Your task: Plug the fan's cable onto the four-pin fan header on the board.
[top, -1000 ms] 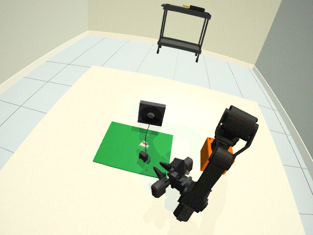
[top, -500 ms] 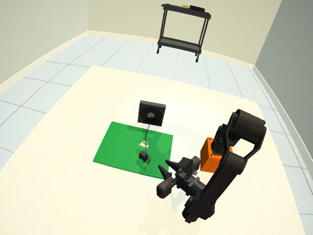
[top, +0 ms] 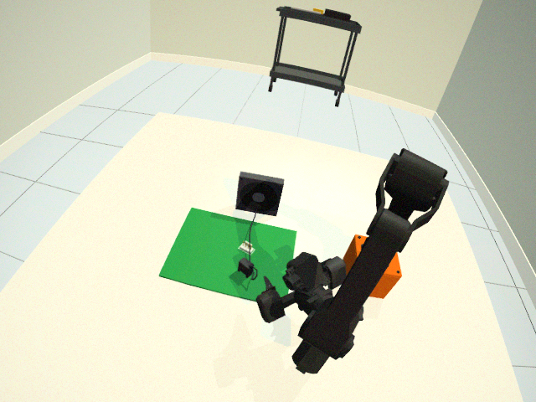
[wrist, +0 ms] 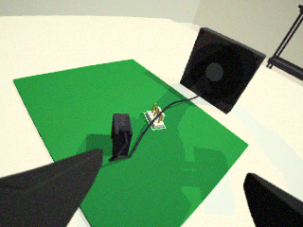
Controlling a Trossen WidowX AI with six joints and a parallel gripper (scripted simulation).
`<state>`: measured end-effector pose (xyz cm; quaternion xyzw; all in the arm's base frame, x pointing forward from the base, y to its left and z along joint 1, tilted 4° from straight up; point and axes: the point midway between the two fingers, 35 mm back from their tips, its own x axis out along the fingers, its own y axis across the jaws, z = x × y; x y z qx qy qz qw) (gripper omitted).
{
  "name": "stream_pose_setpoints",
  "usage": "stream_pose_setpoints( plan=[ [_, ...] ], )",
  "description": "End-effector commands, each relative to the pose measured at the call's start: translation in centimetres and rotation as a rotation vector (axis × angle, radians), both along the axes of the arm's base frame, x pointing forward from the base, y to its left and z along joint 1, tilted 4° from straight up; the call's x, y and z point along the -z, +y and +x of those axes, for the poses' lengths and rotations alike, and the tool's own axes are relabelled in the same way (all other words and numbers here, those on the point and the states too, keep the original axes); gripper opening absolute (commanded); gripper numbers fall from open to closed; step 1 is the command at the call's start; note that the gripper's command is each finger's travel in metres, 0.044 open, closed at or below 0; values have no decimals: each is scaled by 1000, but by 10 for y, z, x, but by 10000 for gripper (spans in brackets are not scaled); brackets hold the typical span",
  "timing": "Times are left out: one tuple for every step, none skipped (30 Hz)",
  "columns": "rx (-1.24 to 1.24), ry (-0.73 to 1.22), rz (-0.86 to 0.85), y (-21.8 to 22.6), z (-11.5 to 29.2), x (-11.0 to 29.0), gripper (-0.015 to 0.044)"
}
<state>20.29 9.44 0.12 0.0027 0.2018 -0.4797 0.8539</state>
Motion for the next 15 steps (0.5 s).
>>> stream_pose_setpoints(
  plan=[
    [63, 82, 45, -4, -1, -1, 440],
    [77, 103, 57, -6, -1, -1, 440],
    [90, 124, 69, -7, -1, -1, 440],
    [102, 144, 82, -8, -1, -1, 440],
    [114, 165, 96, -8, -1, -2, 440],
    [125, 185, 110, -9, -2, -2, 440],
    [135, 205, 125, -10, -2, -2, 440],
    [144, 226, 140, -11, -2, -2, 440],
    [153, 245, 156, -11, -2, -3, 440],
    [161, 265, 172, -12, -2, -3, 440],
    [168, 285, 189, -12, -2, -4, 440],
    [174, 304, 206, -12, -2, -4, 440],
    [180, 323, 224, -13, -2, -4, 440],
    [184, 342, 242, -13, -2, -5, 440],
    [188, 360, 261, -13, -1, -5, 440]
  ],
)
